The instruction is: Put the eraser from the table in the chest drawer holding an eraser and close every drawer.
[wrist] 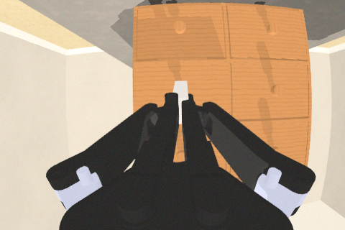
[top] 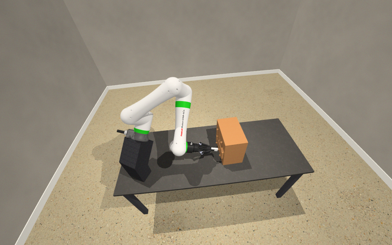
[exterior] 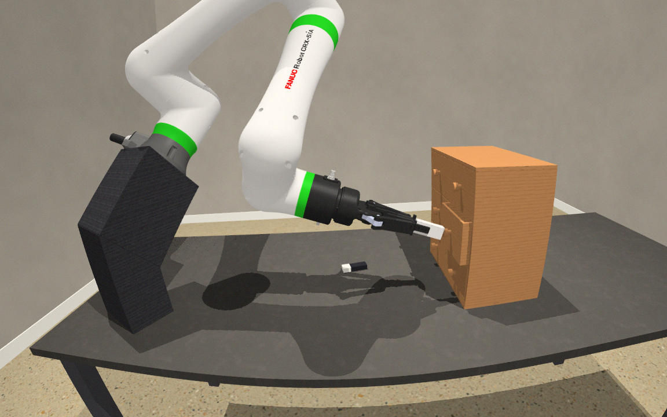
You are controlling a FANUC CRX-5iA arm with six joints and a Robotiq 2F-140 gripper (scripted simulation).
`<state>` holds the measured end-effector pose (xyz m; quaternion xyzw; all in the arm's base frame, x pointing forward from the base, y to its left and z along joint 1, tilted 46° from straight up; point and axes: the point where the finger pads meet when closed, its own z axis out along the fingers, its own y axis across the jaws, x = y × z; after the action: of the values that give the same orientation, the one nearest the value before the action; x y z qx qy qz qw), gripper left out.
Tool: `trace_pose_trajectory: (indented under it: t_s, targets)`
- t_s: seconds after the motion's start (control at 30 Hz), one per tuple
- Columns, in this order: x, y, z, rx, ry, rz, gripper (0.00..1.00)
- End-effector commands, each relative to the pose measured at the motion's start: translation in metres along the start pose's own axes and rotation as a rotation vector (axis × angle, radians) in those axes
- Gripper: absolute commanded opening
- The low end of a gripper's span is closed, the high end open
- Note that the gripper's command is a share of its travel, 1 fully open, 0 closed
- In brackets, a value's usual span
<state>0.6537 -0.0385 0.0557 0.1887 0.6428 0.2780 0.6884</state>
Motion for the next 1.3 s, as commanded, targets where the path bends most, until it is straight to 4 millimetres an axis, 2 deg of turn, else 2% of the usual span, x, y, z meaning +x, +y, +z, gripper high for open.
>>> trace_pose_trajectory:
  t_s: [0.0,0.57,1.27]
  targets:
    - [-0.002,0.000,0.005,0.000,0.000,0.000,0.00]
    - [-0.006,0.000,0.015,0.000,0.000,0.000,0.00]
    - [-0.006,0.000,0.017,0.000,0.000,0.000,0.00]
